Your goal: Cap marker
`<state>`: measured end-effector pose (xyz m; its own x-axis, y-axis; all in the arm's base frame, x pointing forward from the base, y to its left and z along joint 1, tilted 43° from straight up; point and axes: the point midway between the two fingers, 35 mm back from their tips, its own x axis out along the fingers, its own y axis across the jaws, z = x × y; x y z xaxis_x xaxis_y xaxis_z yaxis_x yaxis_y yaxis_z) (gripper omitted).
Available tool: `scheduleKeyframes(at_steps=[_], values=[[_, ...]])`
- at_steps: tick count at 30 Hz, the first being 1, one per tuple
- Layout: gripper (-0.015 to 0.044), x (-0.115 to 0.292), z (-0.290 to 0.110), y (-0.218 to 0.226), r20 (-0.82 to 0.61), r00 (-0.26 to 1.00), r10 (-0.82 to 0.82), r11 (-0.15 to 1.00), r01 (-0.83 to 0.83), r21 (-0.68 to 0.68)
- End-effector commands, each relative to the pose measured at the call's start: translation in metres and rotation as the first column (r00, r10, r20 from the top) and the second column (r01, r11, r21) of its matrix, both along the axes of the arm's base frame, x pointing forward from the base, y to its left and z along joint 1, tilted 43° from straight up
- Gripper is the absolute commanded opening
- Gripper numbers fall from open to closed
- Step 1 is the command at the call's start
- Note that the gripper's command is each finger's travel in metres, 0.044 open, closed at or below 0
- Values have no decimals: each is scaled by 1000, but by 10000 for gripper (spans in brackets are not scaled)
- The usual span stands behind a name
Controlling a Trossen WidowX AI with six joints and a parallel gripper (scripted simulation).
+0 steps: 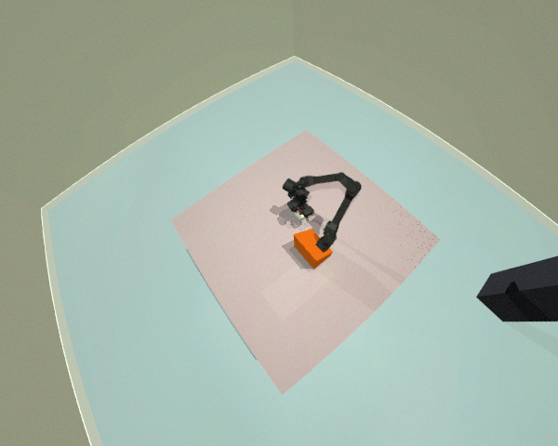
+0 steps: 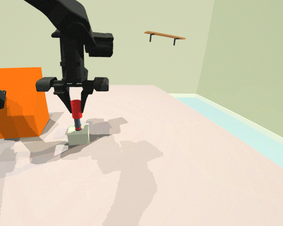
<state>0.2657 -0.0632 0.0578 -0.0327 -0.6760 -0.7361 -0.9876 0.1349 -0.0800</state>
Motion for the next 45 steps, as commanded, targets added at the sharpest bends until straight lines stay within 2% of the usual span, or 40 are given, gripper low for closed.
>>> scheduleKeyframes(at_steps=[1, 23, 40, 45], values=[[0, -1, -6, -7, -1, 1000, 0, 1000, 0, -6], [0, -3, -19, -19, -1, 1000, 0, 1000, 0, -8], [440, -3, -19, -19, 0, 1000, -3, 1000, 3, -4], [440, 0, -4, -3, 0, 1000, -2, 1000, 2, 1]])
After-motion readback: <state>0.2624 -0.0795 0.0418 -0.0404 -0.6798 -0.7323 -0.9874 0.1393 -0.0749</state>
